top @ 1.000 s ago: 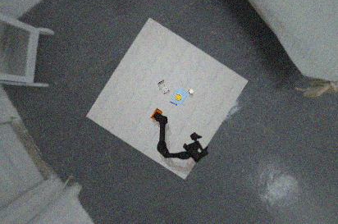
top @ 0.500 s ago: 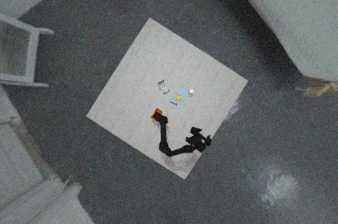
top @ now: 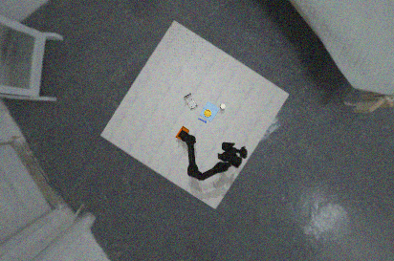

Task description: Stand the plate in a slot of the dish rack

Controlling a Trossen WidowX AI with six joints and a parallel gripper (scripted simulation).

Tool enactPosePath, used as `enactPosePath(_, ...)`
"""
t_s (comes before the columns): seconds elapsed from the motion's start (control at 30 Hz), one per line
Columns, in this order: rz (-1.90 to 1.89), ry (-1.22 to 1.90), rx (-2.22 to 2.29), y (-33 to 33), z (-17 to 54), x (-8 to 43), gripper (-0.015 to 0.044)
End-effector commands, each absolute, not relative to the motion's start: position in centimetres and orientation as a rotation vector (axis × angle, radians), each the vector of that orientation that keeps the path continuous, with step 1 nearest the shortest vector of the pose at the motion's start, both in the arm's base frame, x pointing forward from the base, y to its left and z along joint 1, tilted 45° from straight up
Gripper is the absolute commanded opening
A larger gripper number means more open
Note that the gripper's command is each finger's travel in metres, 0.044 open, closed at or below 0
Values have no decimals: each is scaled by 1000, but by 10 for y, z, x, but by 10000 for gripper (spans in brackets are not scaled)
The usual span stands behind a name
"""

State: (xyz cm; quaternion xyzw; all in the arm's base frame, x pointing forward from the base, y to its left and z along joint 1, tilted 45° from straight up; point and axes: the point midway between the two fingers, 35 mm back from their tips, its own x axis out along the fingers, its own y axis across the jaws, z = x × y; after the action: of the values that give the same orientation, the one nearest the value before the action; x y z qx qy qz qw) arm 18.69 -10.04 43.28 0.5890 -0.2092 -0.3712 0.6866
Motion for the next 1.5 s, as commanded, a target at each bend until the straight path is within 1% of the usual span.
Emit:
enactPosePath(0.0, -852, -387, 1253, -95, 417, 204, 400)
enactPosePath(0.2, -859, -281, 1171, -85, 393, 235, 400)
enactPosePath(0.67, -929, 53, 810, -70, 332, 275, 400)
enactPosePath(1.07, -944, 343, 491, -61, 278, 297, 400)
enactPosePath(1.47, -912, 635, 177, -52, 221, 308, 400)
